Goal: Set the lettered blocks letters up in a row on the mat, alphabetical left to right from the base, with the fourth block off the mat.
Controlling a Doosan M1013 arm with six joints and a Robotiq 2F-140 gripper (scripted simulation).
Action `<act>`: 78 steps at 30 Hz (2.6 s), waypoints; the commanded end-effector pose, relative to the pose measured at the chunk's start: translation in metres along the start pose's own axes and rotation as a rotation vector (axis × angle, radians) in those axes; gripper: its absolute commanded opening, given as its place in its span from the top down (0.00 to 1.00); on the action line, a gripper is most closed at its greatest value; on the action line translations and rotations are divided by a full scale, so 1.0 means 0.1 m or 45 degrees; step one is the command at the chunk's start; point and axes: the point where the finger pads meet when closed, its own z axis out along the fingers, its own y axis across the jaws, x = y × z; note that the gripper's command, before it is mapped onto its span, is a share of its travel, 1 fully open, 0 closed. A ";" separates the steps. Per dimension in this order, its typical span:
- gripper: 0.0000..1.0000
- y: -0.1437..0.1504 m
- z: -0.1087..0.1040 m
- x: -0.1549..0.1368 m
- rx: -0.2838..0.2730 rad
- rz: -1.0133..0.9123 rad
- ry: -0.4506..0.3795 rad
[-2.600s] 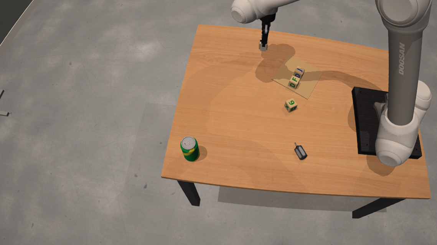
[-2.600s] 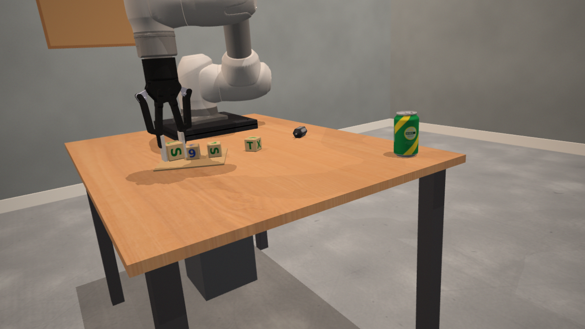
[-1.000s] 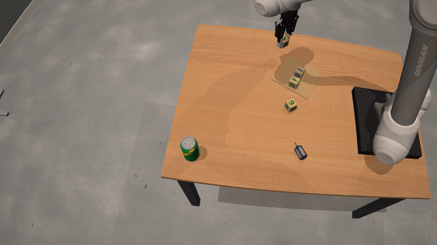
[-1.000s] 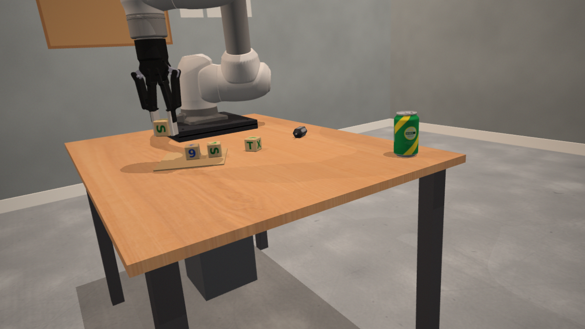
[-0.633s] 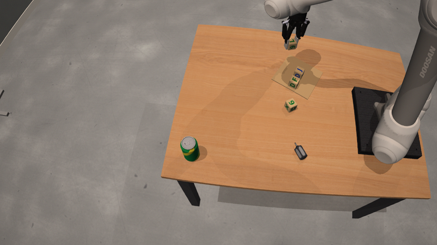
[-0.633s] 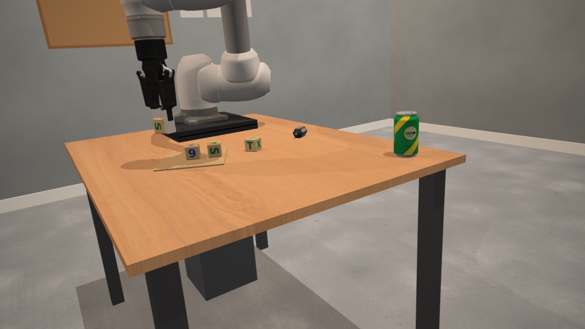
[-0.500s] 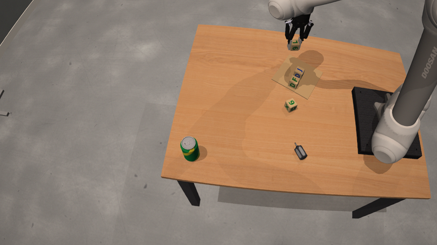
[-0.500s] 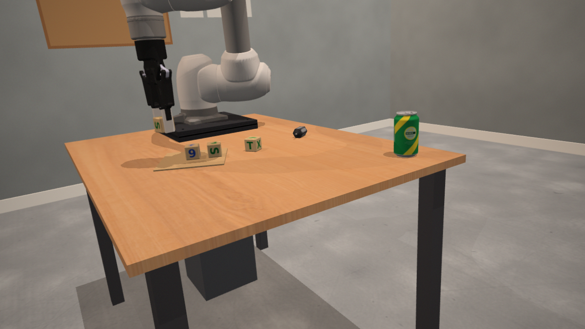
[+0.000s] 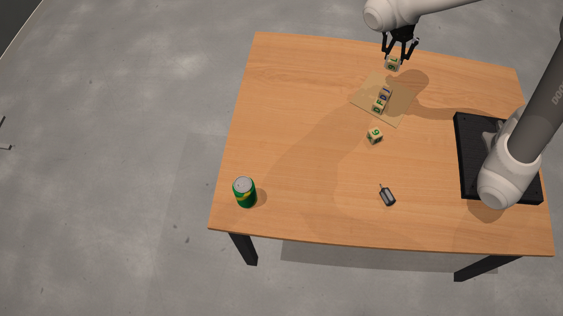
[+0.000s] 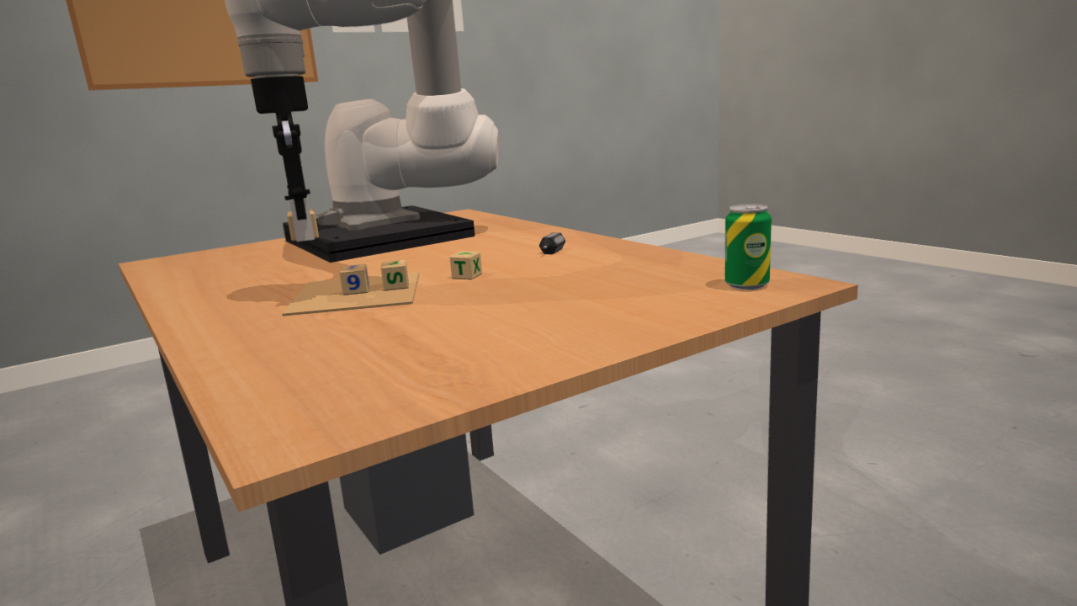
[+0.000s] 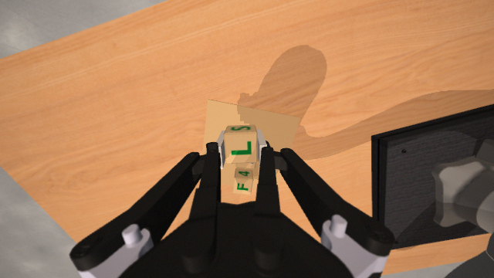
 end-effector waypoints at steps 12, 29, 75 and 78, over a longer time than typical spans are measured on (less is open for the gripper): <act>0.69 0.17 0.01 -0.01 0.000 0.205 0.008; 0.69 0.17 0.19 -0.01 0.000 0.205 0.008; 0.69 0.17 0.97 -0.01 0.000 0.205 0.008; 0.69 0.17 0.97 -0.01 0.000 0.205 0.008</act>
